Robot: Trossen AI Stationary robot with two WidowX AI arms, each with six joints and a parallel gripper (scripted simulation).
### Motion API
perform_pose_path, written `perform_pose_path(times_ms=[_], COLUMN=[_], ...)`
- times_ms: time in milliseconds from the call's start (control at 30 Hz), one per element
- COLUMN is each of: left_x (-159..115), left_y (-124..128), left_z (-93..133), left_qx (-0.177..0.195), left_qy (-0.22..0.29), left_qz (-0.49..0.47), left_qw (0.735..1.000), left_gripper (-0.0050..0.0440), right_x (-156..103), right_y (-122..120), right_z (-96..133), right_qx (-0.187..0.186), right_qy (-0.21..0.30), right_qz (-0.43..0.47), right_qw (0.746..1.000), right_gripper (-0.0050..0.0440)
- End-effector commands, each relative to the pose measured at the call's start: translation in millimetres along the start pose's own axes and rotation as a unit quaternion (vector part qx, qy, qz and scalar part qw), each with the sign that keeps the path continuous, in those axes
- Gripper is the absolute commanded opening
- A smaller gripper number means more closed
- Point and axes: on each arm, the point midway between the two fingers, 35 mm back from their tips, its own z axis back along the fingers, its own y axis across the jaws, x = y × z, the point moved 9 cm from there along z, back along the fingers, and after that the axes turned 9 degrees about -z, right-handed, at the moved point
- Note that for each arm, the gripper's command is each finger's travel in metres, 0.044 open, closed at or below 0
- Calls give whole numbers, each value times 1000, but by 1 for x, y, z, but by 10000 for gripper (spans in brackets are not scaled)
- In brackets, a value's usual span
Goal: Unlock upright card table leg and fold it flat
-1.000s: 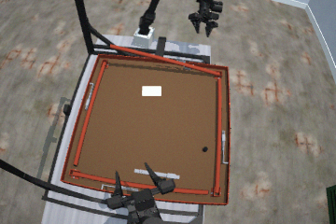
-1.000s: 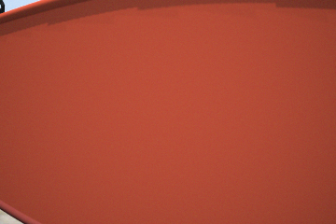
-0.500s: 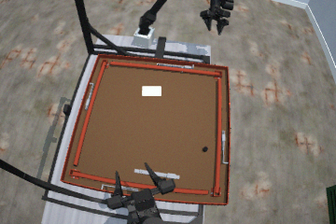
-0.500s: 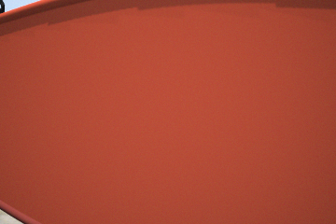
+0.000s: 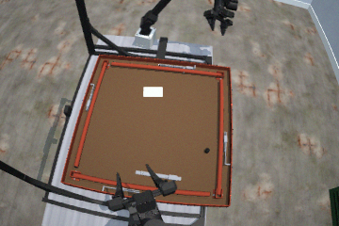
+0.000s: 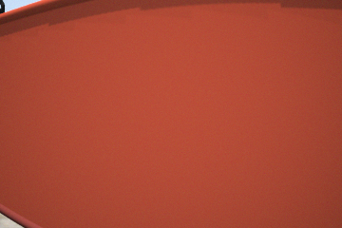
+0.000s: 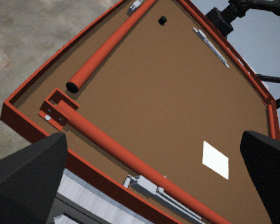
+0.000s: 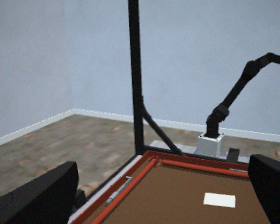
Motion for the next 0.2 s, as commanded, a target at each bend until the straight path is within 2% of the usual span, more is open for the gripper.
perform_pose_path(times_ms=[0,167], left_x=[1,1], left_y=[2,2], left_z=[0,0], left_qx=[-1,-1], left_qy=[0,0], left_qz=[-2,-2], left_qw=[1000,1000], left_gripper=[400,400], right_x=[0,0], right_y=[0,0], right_z=[0,0], right_qx=[1,1], right_qy=[0,0], right_qz=[1,1], right_qw=[1000,1000], right_gripper=[400,400])
